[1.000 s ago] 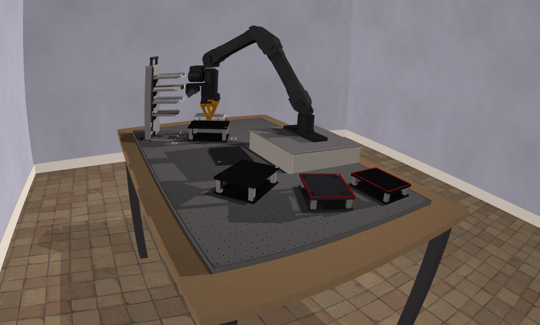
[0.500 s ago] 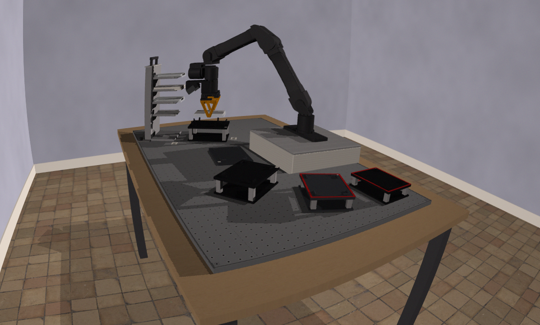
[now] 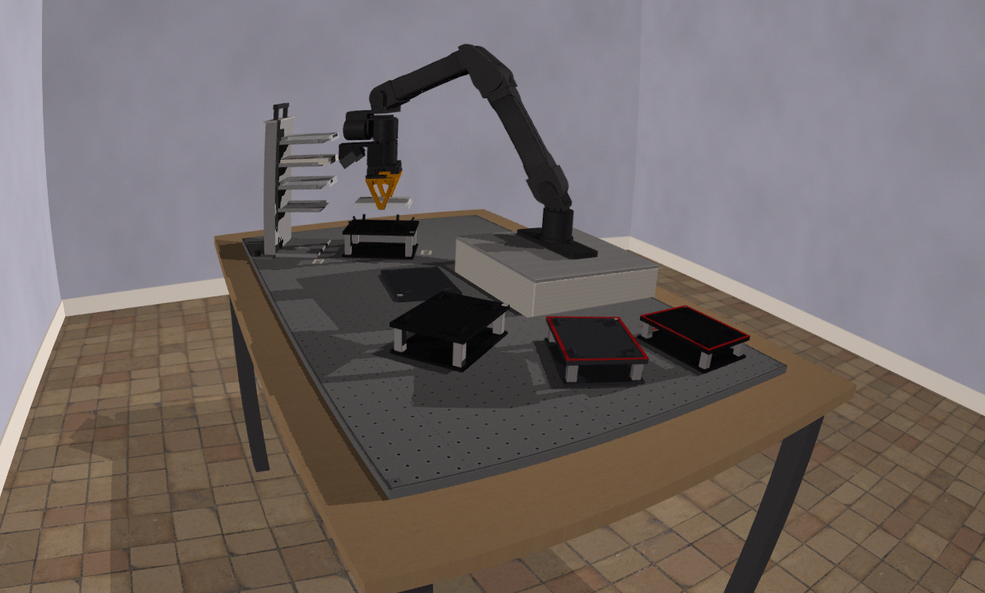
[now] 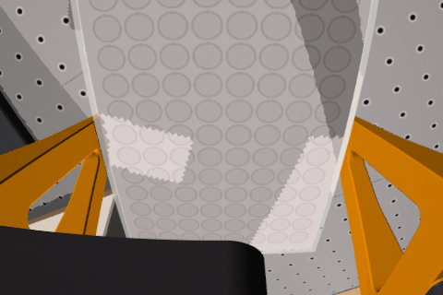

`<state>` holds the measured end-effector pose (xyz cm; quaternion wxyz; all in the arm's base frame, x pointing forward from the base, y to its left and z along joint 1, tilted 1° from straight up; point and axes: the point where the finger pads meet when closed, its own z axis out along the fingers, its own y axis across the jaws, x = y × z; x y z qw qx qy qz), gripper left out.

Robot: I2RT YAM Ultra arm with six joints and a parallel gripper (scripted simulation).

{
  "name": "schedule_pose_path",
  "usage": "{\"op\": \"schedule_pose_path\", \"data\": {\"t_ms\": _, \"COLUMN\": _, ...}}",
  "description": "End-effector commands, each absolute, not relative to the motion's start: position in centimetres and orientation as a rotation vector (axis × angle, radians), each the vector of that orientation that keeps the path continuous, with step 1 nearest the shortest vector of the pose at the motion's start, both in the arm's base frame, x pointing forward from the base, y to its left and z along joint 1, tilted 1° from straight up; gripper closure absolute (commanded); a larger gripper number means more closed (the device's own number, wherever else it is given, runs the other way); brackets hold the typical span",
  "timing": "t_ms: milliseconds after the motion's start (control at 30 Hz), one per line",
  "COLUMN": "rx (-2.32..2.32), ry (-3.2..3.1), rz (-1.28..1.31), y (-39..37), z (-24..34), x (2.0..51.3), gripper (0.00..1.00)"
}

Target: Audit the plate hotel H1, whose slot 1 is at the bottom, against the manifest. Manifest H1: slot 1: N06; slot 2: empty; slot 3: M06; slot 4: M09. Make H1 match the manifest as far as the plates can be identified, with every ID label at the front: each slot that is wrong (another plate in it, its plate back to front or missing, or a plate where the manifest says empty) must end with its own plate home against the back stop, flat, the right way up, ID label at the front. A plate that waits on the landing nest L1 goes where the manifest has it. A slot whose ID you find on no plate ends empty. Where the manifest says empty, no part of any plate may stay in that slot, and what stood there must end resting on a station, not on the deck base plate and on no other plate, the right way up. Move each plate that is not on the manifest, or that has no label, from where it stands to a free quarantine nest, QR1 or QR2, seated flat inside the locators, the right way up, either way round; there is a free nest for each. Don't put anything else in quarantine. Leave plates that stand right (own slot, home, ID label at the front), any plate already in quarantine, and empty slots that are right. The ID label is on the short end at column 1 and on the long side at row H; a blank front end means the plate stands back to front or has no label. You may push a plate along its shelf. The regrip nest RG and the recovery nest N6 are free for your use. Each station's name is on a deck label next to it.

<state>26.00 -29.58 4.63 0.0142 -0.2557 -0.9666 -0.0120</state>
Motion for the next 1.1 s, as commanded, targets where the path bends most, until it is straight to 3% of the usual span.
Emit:
{"op": "schedule_pose_path", "data": {"t_ms": 0, "rx": -0.825, "ry": -3.069, "rz": 0.012, "y": -30.4, "z": 7.7, "x": 26.7, "gripper": 0.14}}
{"op": "schedule_pose_path", "data": {"t_ms": 1067, "rx": -0.827, "ry": -3.077, "rz": 0.022, "y": -30.6, "z": 8.8, "x": 26.8, "gripper": 0.14}}
